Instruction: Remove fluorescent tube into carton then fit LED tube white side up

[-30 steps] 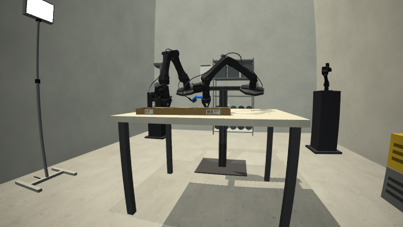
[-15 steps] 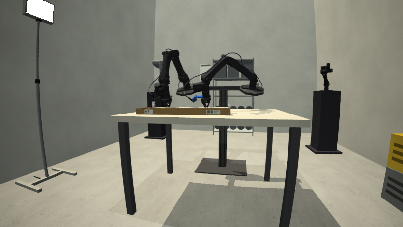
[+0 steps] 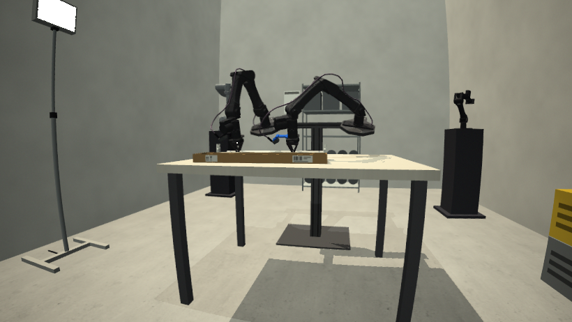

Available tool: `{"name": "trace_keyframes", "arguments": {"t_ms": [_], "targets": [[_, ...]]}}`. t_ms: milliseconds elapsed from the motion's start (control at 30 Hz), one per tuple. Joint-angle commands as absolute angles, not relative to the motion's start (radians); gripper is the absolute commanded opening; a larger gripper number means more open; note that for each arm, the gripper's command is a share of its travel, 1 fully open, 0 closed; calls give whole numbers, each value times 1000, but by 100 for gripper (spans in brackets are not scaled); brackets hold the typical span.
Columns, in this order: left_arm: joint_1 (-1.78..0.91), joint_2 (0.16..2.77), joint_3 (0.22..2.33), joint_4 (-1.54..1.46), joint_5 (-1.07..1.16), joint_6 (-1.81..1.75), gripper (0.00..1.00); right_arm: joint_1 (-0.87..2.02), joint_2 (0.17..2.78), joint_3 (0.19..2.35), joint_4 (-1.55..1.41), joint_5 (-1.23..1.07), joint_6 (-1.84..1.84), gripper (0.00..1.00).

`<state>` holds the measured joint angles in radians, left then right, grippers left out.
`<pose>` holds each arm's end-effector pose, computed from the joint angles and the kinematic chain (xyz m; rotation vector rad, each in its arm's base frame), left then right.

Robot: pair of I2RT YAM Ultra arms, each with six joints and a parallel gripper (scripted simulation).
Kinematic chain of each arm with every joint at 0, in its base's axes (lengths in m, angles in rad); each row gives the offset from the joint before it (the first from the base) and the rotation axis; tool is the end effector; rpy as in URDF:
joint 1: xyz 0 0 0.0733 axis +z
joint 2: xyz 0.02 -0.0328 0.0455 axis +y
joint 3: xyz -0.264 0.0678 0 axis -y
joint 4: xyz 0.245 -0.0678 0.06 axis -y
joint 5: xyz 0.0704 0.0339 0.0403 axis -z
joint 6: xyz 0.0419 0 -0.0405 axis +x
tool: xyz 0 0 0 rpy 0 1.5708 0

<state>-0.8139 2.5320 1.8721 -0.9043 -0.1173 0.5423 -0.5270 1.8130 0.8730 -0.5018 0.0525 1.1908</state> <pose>0.3253 -0.3356 0.0551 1.9530 2.4255 0.1798 0.2505 -0.1471 0.1013 2.2766 1.9576 -0.0113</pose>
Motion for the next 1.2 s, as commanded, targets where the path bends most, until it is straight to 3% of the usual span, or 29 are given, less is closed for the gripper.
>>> {"name": "trace_keyframes", "arguments": {"t_ms": [0, 1167], "targets": [[-842, 2492, 1872, -925, -106, 548, 11, -533, 1782, 905, -518, 73, 1195, 11], [-850, 2466, 1841, -902, -127, 522, 11, -530, 1741, 858, -512, 58, 1179, 11]]}}
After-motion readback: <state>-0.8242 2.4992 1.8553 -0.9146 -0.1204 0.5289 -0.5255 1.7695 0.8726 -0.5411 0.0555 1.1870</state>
